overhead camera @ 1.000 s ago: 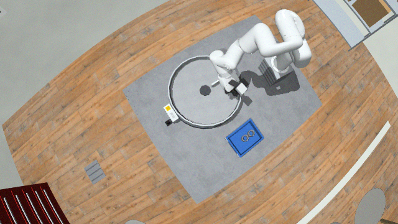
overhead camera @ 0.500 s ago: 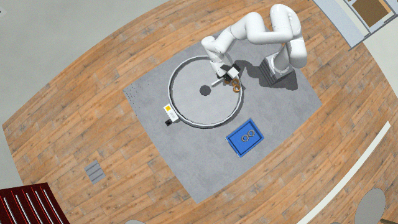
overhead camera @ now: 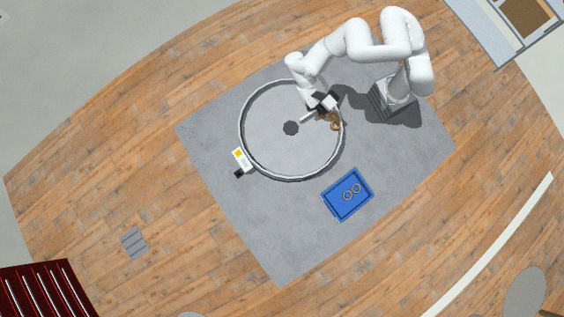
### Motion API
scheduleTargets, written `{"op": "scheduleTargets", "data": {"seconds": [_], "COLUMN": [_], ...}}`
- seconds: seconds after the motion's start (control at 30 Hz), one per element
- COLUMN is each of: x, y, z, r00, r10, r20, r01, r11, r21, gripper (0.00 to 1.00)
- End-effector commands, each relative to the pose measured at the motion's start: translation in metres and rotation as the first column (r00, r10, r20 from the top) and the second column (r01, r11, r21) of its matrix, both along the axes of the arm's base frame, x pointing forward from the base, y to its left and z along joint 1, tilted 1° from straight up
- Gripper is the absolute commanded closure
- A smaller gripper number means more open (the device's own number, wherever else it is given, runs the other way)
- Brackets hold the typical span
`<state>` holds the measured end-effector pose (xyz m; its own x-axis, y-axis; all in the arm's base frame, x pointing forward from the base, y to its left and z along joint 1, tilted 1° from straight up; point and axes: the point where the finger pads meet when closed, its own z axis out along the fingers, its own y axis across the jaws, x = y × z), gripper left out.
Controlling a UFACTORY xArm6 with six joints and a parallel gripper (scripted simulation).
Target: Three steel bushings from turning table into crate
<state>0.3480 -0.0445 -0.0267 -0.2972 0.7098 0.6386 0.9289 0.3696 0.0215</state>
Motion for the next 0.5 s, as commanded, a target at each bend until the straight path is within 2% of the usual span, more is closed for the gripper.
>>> {"op": "scheduleTargets", "data": {"seconds": [0.0,0.47], "x": [0.0014,0.0014], "y": [-0.0004,-0.0002], "z": [-0.0109,-0.0127], "r00": [1.000,1.000], "r10": [0.000,0.000], "r20": [0.002,0.002], "r01": [0.000,0.000], "r11": [1.000,1.000], "r21": [0.000,0.000], "gripper": [0.90,0.90]}}
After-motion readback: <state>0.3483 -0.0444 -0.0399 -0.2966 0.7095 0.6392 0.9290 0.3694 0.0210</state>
